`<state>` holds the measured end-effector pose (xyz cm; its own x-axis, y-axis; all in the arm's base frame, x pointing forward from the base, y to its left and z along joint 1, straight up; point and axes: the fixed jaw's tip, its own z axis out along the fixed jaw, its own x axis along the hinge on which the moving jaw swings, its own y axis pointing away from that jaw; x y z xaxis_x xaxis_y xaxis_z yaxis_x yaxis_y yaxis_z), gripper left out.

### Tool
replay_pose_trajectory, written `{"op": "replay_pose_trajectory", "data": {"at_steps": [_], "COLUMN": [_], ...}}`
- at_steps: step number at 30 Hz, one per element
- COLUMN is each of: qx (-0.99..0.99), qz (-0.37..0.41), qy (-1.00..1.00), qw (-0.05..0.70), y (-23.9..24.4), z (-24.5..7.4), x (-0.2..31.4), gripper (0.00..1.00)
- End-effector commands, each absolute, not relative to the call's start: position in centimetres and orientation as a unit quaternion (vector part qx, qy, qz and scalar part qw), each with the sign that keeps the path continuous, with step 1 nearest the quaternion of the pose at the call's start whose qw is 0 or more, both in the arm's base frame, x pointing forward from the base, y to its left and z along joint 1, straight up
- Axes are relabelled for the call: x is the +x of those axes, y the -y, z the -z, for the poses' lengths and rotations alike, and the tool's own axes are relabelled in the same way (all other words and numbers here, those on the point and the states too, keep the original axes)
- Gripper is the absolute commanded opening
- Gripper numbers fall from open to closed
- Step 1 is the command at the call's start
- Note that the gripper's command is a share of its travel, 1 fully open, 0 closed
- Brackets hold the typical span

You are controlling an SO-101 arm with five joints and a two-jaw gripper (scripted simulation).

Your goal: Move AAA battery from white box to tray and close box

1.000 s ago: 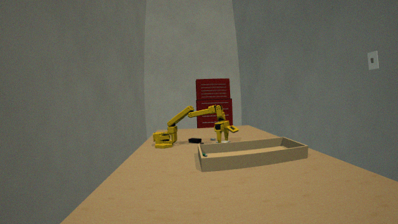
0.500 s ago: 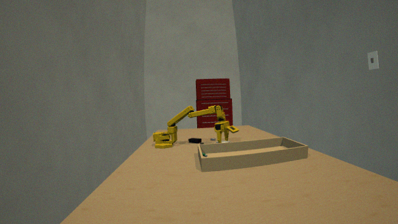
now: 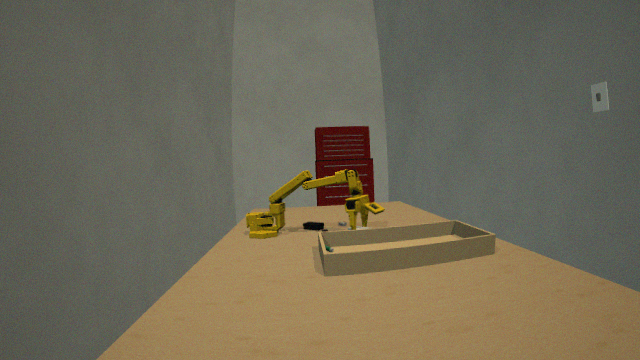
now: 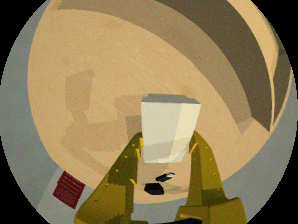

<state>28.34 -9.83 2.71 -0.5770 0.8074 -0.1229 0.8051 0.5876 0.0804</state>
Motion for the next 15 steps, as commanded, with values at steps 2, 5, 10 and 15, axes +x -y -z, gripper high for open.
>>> {"op": "replay_pose_trajectory", "data": {"at_steps": [2,5,10,15], "qx": [0.460,0.460,0.461,0.461], "qz": [-0.011,-0.010,-0.010,-0.010], "qy": [-0.883,-0.883,-0.883,-0.883], "qw": [0.088,0.088,0.087,0.087], "y": [10.10,10.10,10.11,10.12], "z": [-3.11,-3.11,-3.07,-2.95], "x": [28.69,28.69,28.69,28.71], "gripper": [0.20,0.20,0.20,0.20]}}
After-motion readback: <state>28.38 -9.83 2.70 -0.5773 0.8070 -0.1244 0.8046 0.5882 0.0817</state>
